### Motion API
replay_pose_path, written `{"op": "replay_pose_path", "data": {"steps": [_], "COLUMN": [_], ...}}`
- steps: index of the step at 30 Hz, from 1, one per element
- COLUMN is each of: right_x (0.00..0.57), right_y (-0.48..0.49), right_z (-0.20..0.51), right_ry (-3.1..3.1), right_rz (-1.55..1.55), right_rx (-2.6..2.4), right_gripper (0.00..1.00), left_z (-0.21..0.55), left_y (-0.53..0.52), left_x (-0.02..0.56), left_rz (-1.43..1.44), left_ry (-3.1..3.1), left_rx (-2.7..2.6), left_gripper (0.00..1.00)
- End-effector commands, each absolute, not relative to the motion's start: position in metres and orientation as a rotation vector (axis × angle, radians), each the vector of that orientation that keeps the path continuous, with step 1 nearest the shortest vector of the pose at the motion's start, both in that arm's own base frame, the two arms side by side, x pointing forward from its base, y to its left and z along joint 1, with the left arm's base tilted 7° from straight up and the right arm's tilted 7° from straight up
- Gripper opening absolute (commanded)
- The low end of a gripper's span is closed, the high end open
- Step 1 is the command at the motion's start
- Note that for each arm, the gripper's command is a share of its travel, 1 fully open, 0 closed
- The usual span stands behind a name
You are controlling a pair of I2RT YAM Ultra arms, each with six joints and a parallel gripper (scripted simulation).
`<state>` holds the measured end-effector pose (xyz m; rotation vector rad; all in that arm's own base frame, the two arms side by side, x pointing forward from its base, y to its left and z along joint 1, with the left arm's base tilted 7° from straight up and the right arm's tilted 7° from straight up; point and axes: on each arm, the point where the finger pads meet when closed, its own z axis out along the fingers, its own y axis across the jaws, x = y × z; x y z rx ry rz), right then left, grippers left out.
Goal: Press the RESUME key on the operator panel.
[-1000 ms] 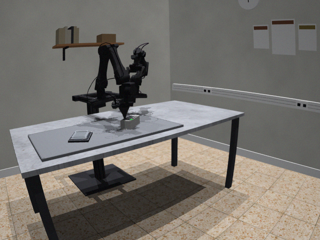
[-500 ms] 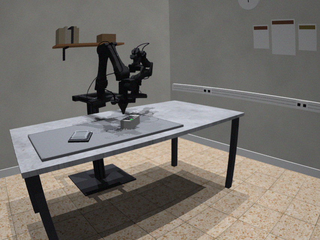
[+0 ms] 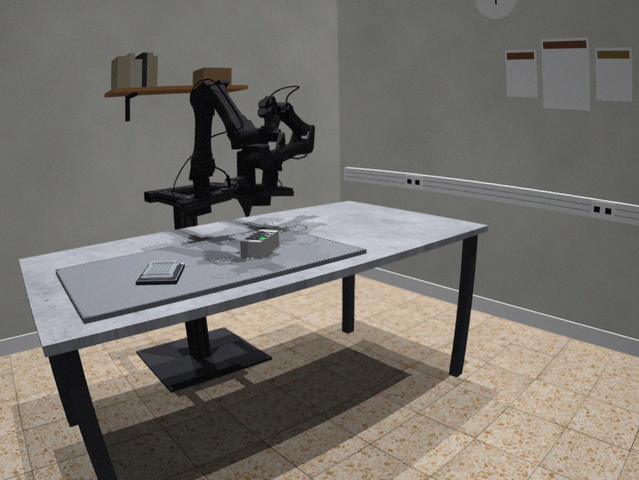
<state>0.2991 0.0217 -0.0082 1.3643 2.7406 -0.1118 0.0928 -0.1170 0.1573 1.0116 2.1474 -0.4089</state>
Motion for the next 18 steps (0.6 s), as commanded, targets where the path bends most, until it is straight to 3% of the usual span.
{"op": "replay_pose_path", "data": {"steps": [1,18], "right_x": [0.306,0.305], "right_y": [0.024,0.024], "right_z": [0.0,-0.003], "right_ry": [2.728,2.729], "right_rz": [-0.113,-0.102], "right_rx": [1.341,1.348], "right_gripper": [0.0,0.0], "left_z": [0.16,0.166], "left_y": [-0.124,-0.14], "left_x": [0.099,0.097], "left_rz": [-0.398,-0.46], "left_ry": [2.138,2.085], "left_rx": [0.941,0.866], "left_gripper": [1.0,1.0]}}
